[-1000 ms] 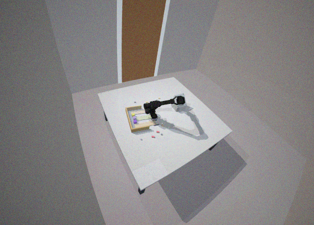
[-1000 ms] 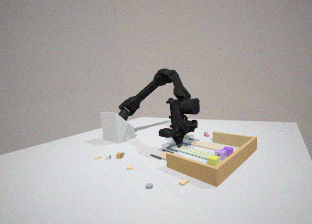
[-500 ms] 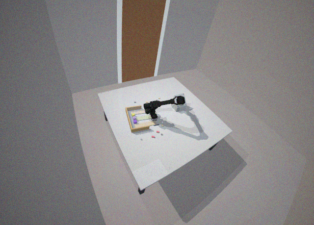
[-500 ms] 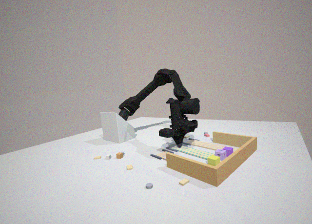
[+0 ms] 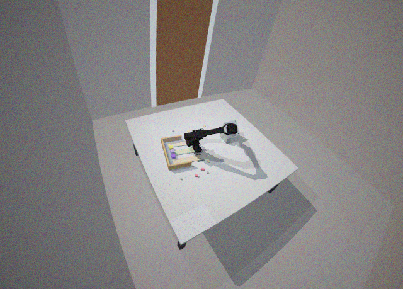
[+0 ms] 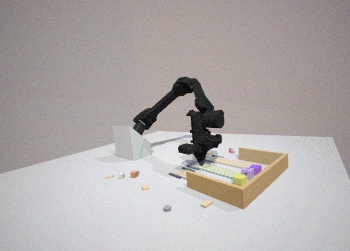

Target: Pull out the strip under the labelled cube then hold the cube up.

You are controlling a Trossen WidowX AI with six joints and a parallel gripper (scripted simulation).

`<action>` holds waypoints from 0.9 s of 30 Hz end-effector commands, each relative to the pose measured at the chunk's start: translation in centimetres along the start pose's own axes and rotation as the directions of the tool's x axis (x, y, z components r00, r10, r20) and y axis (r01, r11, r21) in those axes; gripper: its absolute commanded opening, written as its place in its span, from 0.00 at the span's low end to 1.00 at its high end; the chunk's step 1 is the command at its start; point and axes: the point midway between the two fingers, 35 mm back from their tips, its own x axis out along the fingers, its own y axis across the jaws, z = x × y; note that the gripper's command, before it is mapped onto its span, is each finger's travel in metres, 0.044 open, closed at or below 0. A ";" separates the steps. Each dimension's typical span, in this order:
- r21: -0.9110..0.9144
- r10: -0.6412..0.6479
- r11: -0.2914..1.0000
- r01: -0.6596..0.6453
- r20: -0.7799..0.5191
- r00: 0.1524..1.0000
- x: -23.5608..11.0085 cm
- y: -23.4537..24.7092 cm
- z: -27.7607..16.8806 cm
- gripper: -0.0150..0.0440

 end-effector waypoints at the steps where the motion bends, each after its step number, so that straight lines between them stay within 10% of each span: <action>1: 0.001 0.005 1.000 -0.005 -0.004 1.000 0.4 0.1 0.0 0.25; 27: 0.003 0.005 1.000 -0.005 -0.006 1.000 0.5 -0.1 -3.9 0.25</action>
